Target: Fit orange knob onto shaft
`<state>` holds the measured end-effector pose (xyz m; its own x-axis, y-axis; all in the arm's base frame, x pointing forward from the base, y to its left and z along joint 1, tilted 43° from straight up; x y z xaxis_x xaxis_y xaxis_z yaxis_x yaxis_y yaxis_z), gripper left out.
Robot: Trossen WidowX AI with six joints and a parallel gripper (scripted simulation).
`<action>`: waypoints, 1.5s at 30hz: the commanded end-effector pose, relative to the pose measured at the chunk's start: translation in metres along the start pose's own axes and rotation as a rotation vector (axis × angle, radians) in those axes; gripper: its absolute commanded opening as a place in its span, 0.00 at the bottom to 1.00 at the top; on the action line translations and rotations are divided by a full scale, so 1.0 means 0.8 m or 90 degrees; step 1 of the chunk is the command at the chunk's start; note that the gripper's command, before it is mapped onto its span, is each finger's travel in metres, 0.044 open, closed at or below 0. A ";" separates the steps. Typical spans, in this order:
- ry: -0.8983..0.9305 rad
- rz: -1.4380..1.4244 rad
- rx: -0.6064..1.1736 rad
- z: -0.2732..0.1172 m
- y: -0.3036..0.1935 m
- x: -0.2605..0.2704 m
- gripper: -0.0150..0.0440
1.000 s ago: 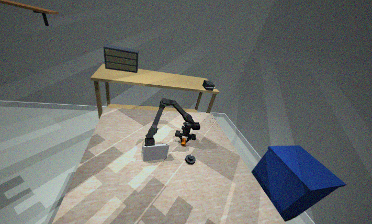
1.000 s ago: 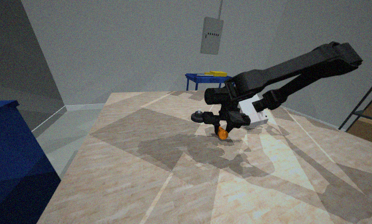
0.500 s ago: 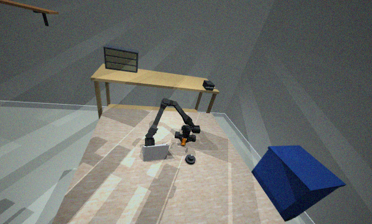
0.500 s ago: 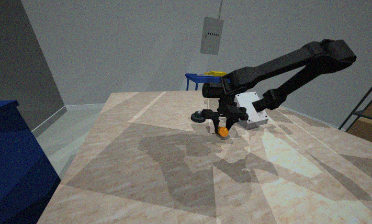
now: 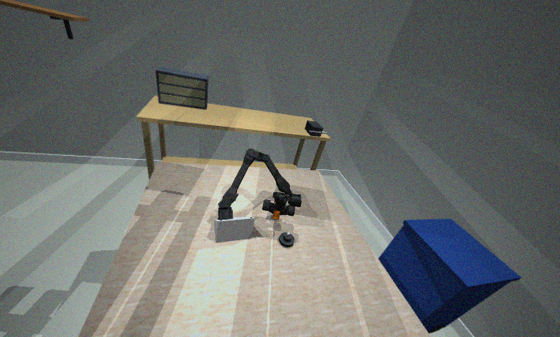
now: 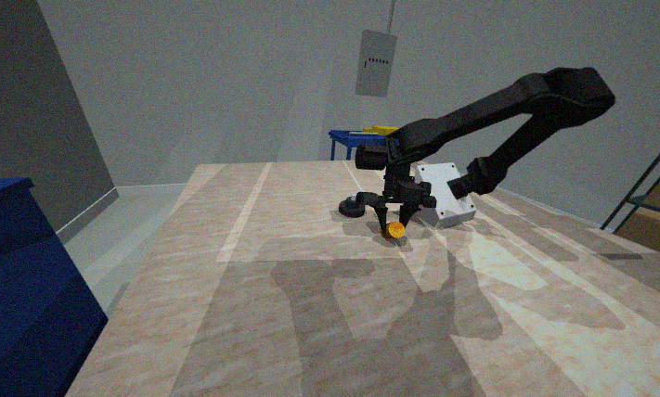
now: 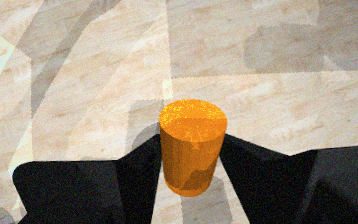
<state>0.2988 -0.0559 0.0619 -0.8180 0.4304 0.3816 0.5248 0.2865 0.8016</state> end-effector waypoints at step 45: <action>0.048 0.002 -0.296 0.004 -0.091 -0.015 0.56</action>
<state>0.2705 -0.0783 0.0000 -0.8420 0.3576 0.4039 0.3827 -0.1318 0.9144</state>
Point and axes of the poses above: the point midway between the two fingers, 35 mm back from their tips, its own z axis out along the fingers, its own x axis across the jaws, y = z × x, the point moved 9 cm from there along -z, back along the fingers, and after that the axes turned 10 degrees about z, right-handed, at the moved point
